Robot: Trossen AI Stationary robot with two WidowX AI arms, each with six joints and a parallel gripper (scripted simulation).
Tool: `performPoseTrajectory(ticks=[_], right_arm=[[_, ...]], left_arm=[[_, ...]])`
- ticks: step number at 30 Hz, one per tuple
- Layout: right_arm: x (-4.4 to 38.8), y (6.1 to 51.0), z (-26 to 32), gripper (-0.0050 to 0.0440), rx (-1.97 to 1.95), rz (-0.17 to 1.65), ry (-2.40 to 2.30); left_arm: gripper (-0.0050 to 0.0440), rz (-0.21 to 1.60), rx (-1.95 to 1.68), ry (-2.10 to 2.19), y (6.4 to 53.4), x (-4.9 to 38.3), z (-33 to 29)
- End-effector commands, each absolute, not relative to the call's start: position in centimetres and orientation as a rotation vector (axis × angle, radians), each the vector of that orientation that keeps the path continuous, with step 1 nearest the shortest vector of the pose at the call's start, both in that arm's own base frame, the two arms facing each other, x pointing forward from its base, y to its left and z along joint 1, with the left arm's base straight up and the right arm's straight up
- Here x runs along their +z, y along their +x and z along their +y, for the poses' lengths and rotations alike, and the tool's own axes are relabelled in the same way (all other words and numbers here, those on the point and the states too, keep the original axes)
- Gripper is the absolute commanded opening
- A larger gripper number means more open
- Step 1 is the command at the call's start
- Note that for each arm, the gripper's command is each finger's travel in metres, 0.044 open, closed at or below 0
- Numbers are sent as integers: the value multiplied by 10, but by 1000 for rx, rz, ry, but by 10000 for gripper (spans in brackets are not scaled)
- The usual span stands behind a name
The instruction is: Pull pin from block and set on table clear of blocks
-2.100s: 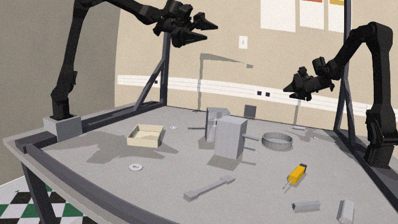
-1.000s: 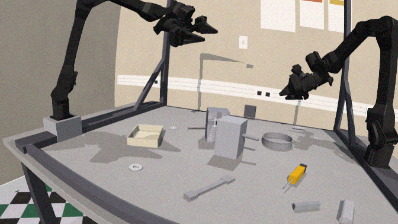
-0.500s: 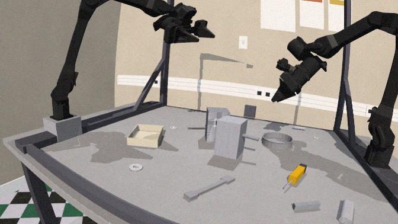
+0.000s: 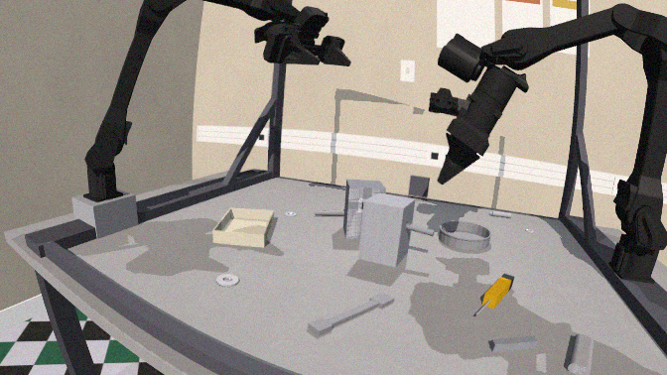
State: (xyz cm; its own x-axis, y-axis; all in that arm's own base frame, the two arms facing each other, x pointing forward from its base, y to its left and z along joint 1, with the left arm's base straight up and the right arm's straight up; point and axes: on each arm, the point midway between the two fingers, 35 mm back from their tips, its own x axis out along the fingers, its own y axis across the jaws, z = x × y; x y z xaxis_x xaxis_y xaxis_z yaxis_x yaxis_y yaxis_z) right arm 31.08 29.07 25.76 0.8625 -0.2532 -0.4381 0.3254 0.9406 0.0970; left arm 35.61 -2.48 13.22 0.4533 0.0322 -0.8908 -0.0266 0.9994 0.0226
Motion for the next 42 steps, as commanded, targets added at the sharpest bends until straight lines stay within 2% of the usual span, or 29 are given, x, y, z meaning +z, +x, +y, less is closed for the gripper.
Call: performPoseTrajectory(ticks=[1,10,27,32,37,42], right_arm=[[269,306,286,400,-335,448,146],[269,304,282,400,-356,464,113],[271,302,279,400,-355,464,114],[271,302,279,400,-355,464,114],[271,302,279,400,-355,464,114],[271,302,279,400,-355,464,114]], left_arm=[[400,1158,61,-33,371,140,8],[400,1199,84,-61,376,140,29],[400,1197,87,-60,373,141,28],[280,1236,82,-39,377,136,32],[160,1364,44,21,378,122,37],[151,1449,10,55,379,114,40]])
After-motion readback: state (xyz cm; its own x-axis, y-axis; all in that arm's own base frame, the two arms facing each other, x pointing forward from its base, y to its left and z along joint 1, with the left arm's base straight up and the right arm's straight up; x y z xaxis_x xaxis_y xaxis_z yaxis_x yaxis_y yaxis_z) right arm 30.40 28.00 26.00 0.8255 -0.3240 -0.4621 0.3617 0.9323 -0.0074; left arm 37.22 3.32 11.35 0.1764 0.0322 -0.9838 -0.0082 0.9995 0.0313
